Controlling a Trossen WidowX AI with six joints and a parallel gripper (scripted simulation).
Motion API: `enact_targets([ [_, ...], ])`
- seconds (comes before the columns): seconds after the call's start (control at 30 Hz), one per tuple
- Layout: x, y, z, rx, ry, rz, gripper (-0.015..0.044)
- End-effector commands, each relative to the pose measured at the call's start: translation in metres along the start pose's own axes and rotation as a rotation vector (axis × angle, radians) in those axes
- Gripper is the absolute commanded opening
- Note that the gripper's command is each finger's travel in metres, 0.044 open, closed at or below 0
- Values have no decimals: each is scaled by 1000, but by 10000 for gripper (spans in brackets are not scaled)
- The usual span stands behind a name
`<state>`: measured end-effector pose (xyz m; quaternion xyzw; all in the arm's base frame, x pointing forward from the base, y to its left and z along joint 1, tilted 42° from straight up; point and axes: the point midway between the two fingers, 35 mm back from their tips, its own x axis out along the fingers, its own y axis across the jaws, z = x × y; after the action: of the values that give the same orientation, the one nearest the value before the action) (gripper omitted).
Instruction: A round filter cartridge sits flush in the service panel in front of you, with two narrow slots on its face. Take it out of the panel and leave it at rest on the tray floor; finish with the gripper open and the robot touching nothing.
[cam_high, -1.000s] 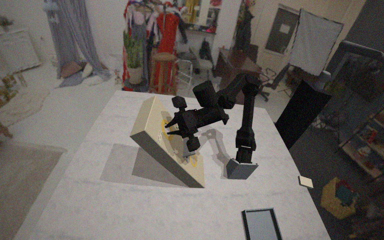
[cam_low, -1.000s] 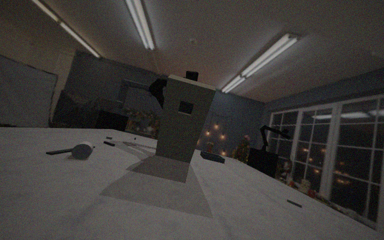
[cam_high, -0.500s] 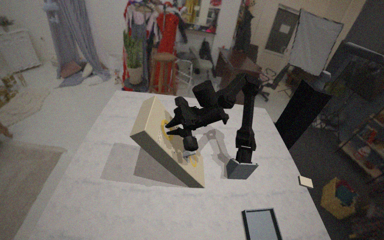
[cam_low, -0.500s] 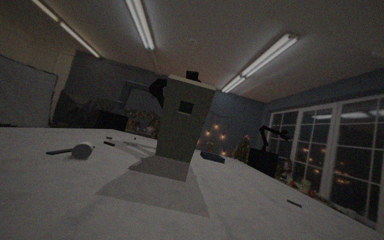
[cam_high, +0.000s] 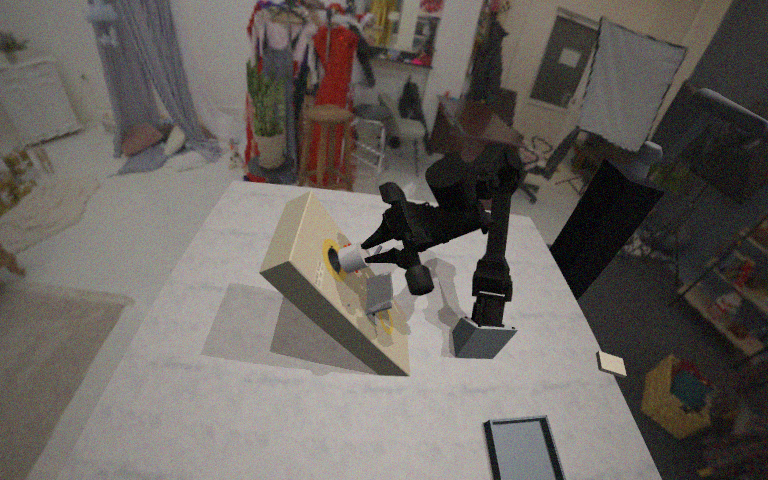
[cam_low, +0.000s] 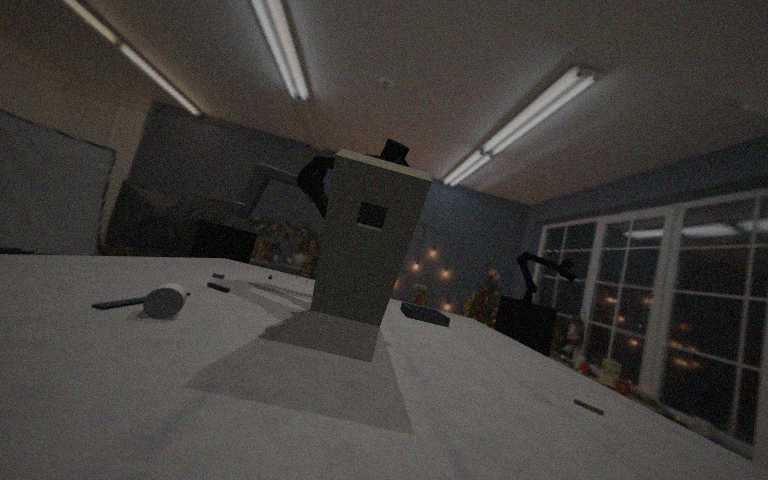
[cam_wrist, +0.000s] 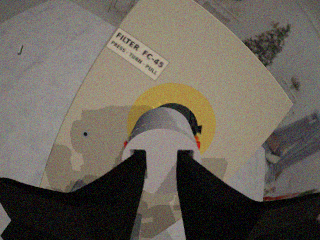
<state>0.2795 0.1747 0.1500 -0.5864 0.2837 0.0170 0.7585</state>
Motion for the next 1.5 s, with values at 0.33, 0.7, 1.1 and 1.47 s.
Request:
enact_targets([
  [0.33, -9, 2, -12, 3, -6, -14, 0],
  [0.7, -4, 22, -44, 3, -6, -14, 0],
  [1.1, 0, 34, -60, -18, 3, -7, 79],
  [1.47, 0, 34, -60, -18, 3, -7, 95],
])
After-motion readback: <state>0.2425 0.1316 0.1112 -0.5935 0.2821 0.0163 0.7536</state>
